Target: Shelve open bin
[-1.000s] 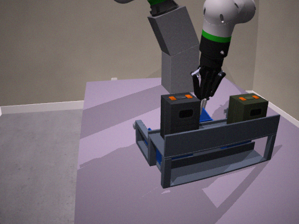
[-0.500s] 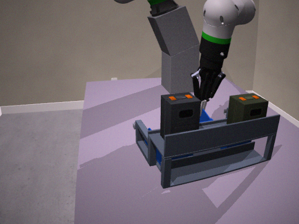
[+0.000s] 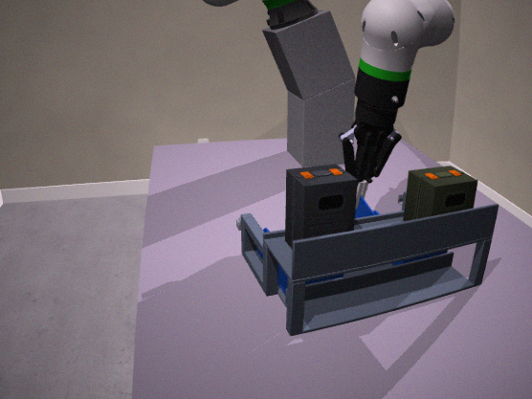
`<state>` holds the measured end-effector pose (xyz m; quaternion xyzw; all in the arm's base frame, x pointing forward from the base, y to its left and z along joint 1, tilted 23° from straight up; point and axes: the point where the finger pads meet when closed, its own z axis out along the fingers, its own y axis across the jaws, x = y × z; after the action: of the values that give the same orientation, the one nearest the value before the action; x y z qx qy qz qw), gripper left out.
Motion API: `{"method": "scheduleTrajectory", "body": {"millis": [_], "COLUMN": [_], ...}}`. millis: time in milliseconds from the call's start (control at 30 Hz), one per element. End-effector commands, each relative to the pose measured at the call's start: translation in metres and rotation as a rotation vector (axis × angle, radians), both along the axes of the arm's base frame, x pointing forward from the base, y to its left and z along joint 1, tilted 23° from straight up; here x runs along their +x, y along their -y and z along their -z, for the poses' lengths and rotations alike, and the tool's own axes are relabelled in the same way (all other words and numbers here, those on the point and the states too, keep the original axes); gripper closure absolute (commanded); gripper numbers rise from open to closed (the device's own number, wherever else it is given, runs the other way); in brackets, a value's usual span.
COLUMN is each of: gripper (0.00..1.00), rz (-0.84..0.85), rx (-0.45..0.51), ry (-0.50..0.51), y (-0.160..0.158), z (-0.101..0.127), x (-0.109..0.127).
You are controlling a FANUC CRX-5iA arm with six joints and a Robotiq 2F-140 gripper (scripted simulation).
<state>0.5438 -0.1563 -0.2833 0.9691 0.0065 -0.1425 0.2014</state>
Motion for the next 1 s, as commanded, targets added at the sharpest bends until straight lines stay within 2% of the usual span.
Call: {"method": "scheduleTrajectory", "body": {"millis": [0,967], "gripper": [1.00,1.00], "rz": [0.000,0.000], "rx": [0.000,0.000], "ry": [0.000,0.000], "y": [0.0004,0.0021], "z": [0.0009,0.0052], "x": [0.0002,0.0002]}}
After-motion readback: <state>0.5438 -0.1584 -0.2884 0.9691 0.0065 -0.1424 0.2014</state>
